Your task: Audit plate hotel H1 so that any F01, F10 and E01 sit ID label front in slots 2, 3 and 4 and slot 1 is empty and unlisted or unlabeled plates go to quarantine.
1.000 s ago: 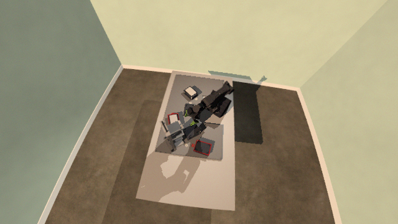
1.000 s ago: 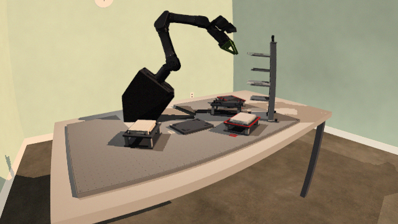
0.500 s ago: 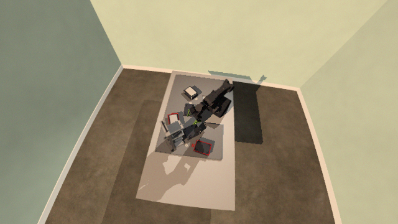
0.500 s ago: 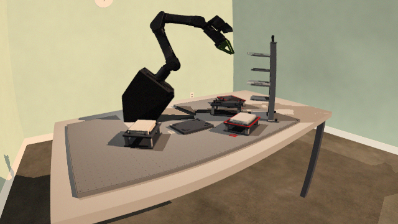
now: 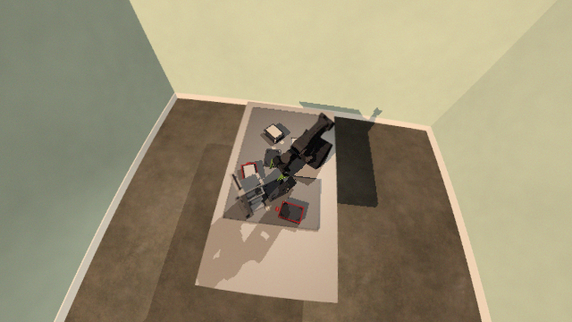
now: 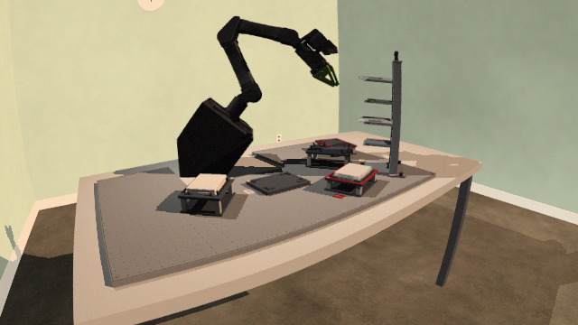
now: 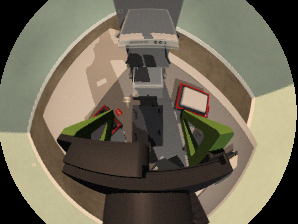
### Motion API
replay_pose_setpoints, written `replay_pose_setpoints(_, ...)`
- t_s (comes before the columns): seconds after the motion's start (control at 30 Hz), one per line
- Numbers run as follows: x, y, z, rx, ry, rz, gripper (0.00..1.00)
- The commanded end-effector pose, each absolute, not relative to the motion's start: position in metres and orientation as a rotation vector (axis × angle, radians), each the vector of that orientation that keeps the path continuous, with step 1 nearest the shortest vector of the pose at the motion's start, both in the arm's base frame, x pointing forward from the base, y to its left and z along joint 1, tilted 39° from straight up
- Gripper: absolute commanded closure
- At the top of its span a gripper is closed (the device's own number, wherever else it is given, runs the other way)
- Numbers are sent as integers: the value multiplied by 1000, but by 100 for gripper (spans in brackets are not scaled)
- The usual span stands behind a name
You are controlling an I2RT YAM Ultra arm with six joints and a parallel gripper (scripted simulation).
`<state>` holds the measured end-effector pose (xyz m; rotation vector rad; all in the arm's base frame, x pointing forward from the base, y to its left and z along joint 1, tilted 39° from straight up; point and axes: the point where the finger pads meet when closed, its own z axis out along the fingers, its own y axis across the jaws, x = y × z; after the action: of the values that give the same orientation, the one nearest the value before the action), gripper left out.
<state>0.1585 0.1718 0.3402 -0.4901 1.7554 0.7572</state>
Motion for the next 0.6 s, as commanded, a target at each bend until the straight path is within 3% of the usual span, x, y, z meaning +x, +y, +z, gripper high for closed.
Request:
replay_pose_setpoints(0.0,159,169,350,-453,1700,774,0)
replay_pose_setpoints(0.57,170,187,323,-462,1731,756,0)
